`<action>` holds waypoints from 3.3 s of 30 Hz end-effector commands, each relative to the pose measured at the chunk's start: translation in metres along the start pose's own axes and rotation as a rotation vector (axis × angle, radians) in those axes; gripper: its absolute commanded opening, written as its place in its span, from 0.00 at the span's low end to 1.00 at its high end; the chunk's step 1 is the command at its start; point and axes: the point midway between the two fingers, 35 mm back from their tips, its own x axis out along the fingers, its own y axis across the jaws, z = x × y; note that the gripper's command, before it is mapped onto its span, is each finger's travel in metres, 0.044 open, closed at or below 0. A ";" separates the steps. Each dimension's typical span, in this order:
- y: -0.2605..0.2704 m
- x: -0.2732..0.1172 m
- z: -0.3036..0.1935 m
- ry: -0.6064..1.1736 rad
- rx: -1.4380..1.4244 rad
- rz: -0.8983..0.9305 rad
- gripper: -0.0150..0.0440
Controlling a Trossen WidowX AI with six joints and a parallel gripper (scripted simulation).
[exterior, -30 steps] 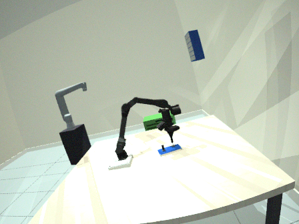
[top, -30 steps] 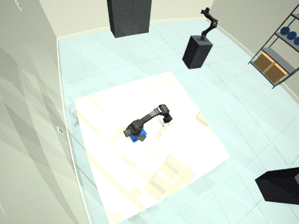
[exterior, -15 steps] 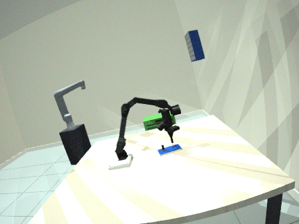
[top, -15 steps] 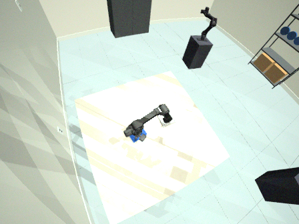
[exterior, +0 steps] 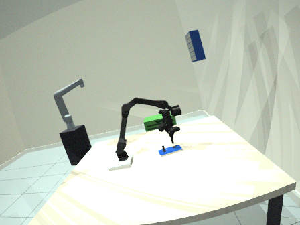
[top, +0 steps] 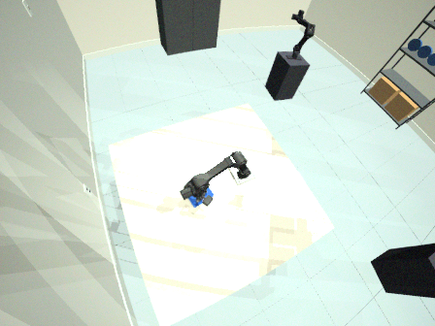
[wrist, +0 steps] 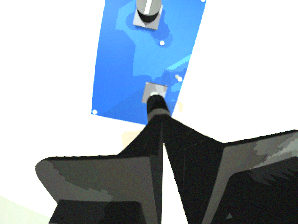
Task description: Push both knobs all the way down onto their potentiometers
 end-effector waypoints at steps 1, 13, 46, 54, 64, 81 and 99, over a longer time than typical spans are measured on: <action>0.001 0.006 -0.001 -0.002 0.004 0.004 0.25; 0.001 0.012 -0.001 -0.002 0.004 0.004 0.25; 0.001 0.025 -0.001 -0.002 0.004 0.004 0.25; 0.001 0.031 -0.001 -0.002 0.004 0.004 0.25; 0.001 0.033 -0.001 -0.002 0.004 0.004 0.25; 0.001 0.041 -0.001 -0.002 0.004 0.004 0.25; 0.001 0.045 -0.001 -0.002 0.004 0.004 0.25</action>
